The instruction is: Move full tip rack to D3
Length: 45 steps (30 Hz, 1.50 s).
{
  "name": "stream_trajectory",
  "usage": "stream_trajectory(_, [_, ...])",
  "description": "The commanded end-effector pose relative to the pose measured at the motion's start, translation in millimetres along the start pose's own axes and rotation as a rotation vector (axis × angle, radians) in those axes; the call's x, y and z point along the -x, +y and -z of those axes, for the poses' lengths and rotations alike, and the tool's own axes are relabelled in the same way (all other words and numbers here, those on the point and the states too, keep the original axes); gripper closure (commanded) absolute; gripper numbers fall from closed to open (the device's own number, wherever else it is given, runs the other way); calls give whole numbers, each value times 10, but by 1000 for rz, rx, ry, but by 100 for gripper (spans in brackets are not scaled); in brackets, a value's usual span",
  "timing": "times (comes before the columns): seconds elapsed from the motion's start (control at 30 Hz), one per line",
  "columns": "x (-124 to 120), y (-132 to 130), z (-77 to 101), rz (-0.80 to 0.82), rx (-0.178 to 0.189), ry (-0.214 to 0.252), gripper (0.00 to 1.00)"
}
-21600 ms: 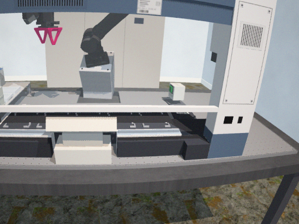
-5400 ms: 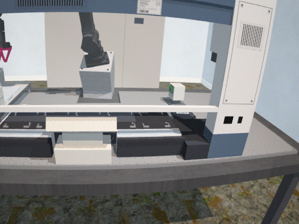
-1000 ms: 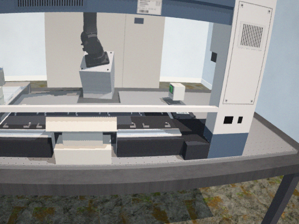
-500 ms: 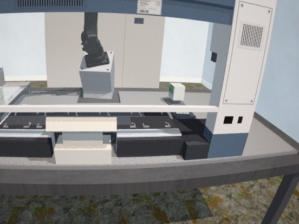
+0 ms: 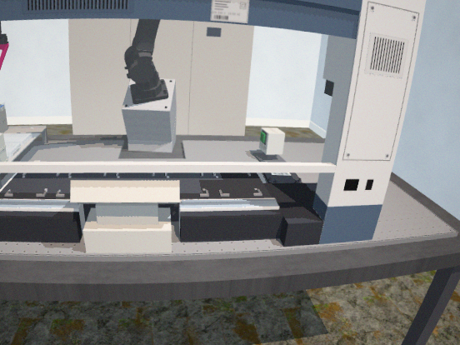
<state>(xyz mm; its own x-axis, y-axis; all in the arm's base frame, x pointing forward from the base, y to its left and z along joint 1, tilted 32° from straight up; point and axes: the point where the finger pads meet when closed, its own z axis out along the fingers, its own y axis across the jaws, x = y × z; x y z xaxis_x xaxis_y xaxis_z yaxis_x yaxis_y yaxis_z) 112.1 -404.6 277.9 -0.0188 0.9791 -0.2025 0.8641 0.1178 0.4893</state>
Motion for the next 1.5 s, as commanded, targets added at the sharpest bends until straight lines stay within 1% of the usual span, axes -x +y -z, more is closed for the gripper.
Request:
stream_trajectory(0.0, [-25,105,87,107,2,-35,0])
stream_trajectory(0.5, [-795,168,64,400,0,-22,0])
stream_trajectory(0.57, [-795,168,64,400,0,-22,0])
stream_trajectory(0.67, [-970,177,60,454,0,-10,0])
stream_trajectory(1.07, [-1567,231,47,692,0,-7,0])
stream_trajectory(1.13, [-1567,231,47,692,0,-7,0])
stream_trajectory(1.17, [-1608,238,46,713,1,-11,0])
stream_trajectory(1.47, [-2063,275,39,891,1,-6,0])
